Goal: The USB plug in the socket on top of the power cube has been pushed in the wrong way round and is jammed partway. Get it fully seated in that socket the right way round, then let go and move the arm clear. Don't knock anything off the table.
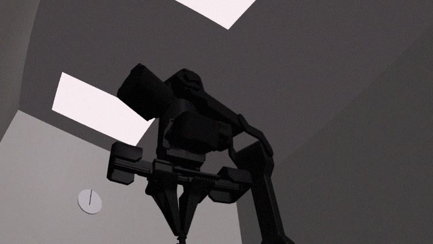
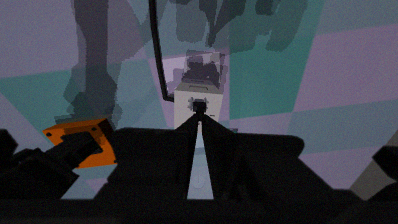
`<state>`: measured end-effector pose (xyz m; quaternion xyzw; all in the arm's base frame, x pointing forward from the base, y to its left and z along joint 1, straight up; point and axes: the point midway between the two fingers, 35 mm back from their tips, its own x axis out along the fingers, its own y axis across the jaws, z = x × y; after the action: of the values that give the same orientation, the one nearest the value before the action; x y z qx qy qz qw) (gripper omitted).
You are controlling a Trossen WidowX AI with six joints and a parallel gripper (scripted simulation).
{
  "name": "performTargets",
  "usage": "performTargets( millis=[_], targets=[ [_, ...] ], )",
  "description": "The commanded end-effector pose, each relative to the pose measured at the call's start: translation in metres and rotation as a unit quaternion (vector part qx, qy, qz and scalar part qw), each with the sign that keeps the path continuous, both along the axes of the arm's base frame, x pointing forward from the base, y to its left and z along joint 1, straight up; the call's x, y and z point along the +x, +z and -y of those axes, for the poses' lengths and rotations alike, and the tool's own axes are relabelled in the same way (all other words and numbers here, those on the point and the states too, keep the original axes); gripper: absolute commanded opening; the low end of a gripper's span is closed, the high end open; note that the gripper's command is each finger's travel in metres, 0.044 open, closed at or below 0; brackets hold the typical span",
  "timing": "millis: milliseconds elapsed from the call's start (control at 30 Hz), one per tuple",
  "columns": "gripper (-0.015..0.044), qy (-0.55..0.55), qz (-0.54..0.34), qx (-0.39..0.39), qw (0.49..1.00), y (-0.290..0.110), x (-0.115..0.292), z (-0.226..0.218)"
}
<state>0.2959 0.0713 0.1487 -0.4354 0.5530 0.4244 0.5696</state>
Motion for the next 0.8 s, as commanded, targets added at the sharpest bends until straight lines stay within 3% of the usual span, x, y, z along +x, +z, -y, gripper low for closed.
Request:
performTargets(
  millis=[0, 767],
  targets=[
    [0.0000, -0.003, -0.001, -0.004, 1.000, -0.0010, 0.0000, 0.0009],
    [0.0000, -0.004, -0.003, -0.013, 1.000, -0.0037, -0.0005, 0.0026]
  ],
)
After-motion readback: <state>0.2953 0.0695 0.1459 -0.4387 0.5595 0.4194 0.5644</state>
